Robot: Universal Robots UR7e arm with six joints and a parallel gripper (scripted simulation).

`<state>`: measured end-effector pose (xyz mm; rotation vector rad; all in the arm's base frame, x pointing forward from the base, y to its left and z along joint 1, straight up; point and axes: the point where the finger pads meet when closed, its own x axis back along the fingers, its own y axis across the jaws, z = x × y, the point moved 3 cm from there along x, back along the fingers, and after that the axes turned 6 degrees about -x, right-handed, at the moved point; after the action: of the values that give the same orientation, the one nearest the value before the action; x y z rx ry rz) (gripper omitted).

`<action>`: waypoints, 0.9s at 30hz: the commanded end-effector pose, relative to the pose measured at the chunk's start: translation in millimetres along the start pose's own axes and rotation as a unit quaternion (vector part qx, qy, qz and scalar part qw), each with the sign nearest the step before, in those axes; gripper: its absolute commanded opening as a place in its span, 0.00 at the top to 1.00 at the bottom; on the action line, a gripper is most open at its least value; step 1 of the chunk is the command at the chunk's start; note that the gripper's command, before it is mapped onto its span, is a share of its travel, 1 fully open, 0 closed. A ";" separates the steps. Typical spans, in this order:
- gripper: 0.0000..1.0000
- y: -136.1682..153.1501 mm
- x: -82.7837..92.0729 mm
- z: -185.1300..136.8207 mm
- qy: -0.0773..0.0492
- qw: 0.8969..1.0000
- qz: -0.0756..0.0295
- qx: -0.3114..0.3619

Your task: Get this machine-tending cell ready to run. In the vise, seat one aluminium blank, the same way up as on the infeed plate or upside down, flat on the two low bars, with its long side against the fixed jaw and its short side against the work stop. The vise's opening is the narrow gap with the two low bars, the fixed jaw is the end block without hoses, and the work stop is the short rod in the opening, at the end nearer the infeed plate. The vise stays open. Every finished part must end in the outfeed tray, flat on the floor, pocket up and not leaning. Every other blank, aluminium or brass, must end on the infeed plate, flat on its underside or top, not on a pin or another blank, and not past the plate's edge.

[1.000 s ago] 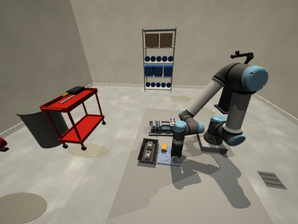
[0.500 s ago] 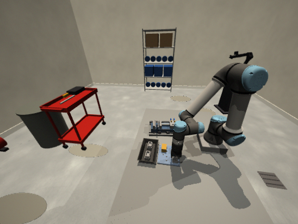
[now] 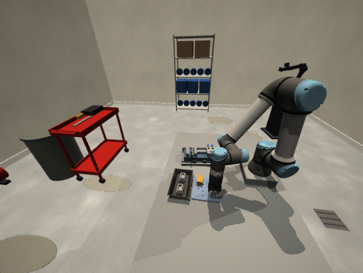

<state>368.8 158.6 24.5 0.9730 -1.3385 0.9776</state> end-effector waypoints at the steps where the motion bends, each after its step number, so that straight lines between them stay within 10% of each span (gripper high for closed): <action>1: 0.00 -0.3 0.4 -0.2 0.000 1.000 0.001 0.000; 12: 0.00 -0.3 0.4 -0.2 0.000 1.000 0.001 0.000; 13: 1.00 -0.3 0.4 -0.2 0.000 1.000 0.001 0.000; 27: 1.00 -0.3 0.4 -0.2 0.000 1.000 0.001 0.000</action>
<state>368.9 158.6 24.5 0.9729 -1.3386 0.9778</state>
